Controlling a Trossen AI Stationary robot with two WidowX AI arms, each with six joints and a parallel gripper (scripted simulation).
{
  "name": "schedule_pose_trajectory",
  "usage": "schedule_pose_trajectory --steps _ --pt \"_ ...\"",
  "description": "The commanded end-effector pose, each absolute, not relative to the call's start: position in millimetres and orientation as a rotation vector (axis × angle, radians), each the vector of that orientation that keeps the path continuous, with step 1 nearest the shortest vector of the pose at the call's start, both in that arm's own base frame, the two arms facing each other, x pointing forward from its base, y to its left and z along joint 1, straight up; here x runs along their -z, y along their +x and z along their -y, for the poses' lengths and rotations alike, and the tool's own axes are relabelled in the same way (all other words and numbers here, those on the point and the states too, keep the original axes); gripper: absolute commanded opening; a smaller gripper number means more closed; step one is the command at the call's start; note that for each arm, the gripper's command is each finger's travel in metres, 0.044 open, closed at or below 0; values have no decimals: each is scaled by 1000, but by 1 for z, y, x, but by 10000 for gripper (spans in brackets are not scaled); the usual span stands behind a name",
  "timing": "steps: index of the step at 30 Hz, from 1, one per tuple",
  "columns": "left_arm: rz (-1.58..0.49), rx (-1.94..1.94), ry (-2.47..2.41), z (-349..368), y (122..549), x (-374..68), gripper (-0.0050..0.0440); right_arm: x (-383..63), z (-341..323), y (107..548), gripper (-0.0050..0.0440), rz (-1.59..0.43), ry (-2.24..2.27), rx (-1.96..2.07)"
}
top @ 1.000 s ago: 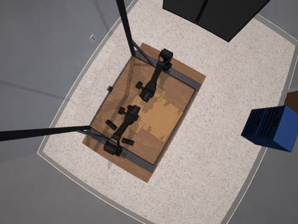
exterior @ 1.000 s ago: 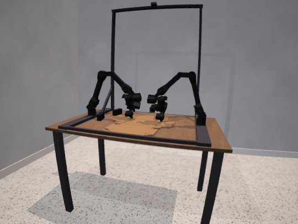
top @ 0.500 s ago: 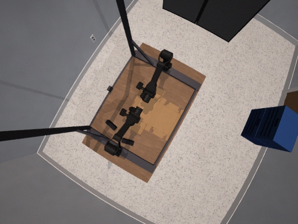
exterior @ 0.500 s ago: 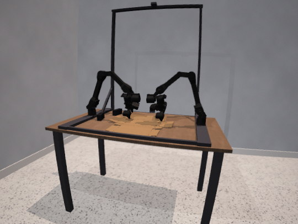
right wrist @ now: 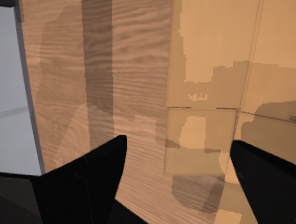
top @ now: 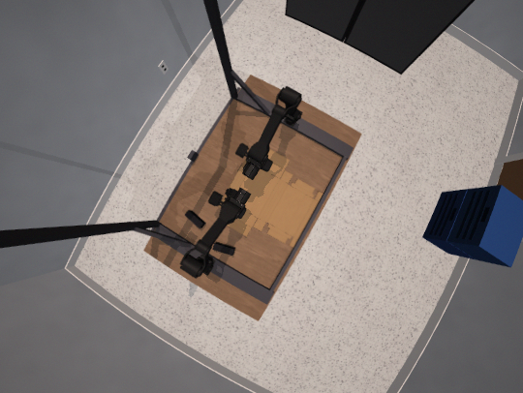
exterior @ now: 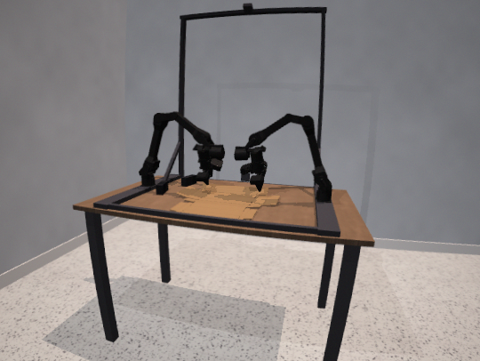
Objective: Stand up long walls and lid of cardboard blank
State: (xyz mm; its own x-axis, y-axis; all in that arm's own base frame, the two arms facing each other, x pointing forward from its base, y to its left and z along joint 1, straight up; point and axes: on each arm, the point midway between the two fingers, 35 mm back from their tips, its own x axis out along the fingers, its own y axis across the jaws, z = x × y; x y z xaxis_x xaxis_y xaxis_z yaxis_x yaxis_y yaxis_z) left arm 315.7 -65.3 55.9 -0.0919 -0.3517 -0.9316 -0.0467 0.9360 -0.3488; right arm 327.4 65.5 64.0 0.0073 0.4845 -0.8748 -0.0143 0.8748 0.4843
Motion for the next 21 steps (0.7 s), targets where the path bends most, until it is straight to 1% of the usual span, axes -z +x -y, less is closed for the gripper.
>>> schedule_pose_trajectory --steps 1,3,4,5,10,14,17,21 --pt "-1764 53 -132 79 315 -50 396 -74 -65 331 228 -1492 374 -409" --pt "-1764 53 -132 79 315 -50 396 -74 -65 331 228 -1492 374 -409" --pt "-1785 -35 -56 81 314 -49 396 -74 -65 331 204 -1491 374 -409" --pt "-1792 -122 23 84 314 -48 396 -74 -65 331 196 -1491 374 -409" --pt "-1679 -403 318 100 322 -55 396 -74 -65 331 196 -1491 374 -409" --pt "-1559 -546 508 112 326 -67 396 -74 -65 331 196 -1491 374 -409" --pt "-1470 -597 593 122 329 -74 396 -74 -65 331 196 -1491 374 -409" --pt "-1465 -600 598 122 330 -74 396 -74 -65 331 196 -1491 374 -409"
